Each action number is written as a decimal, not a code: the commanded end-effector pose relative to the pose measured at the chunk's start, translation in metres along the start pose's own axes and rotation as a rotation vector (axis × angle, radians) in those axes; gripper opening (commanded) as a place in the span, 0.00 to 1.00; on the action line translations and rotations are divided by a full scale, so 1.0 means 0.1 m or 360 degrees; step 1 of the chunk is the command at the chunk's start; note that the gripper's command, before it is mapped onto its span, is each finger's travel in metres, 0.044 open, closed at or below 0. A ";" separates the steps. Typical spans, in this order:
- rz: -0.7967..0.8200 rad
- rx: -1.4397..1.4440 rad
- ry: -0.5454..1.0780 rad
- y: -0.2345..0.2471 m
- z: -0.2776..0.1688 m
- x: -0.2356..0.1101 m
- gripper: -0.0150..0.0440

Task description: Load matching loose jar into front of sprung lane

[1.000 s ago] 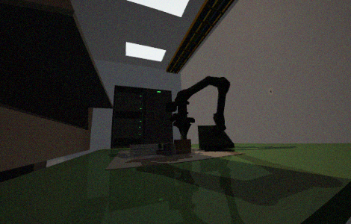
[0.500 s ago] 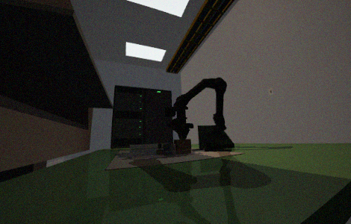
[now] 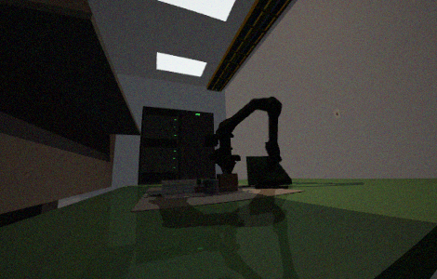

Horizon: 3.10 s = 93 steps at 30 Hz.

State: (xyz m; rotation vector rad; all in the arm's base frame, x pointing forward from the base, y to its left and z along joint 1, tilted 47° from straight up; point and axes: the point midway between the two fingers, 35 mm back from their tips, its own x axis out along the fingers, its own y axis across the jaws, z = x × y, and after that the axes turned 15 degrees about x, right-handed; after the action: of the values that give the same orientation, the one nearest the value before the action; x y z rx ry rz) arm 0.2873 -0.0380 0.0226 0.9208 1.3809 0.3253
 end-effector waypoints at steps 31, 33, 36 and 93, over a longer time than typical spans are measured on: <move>0.0006 0.0000 -0.0007 0.04 0.14 0.00 0.25; 0.0006 0.0000 -0.0007 0.04 0.14 0.00 0.25; 0.0006 0.0000 -0.0007 0.04 0.16 0.00 0.25; 0.0007 -0.0001 -0.0008 0.11 0.36 -0.02 0.25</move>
State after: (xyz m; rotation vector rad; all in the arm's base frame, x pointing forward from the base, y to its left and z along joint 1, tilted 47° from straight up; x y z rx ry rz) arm 0.3150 -0.0422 0.0246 0.9299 1.4024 0.3219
